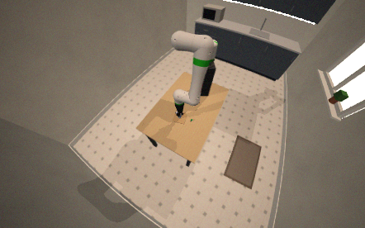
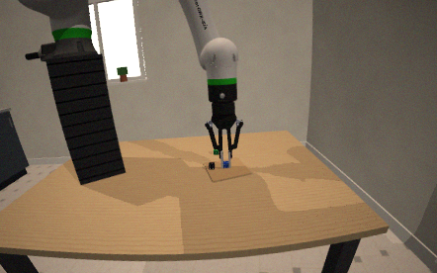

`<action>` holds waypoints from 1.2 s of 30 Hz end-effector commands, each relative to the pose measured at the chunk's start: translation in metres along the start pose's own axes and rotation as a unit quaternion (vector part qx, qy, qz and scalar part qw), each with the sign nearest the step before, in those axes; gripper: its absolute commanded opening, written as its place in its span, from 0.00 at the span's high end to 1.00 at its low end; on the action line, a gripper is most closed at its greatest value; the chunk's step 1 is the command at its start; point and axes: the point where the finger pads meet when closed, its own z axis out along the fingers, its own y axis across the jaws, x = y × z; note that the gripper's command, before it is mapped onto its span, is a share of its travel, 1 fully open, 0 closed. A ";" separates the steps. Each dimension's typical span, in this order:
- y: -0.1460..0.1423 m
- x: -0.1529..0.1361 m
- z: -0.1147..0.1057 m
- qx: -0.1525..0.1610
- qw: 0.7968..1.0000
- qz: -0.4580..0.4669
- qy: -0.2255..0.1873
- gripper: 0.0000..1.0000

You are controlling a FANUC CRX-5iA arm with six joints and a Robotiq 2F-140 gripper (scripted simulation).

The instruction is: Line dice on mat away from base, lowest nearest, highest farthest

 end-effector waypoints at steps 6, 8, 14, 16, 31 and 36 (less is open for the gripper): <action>0.000 0.000 0.001 0.000 1.000 0.000 0.000 0.91; 0.000 0.000 0.001 0.000 1.000 0.000 0.000 0.91; 0.000 0.000 0.003 0.000 1.000 0.000 0.000 0.91; 0.000 0.000 0.003 0.000 1.000 0.000 0.000 0.91; 0.000 0.000 0.004 0.000 1.000 0.000 0.000 0.91; 0.000 0.000 0.004 0.000 1.000 0.000 0.000 0.91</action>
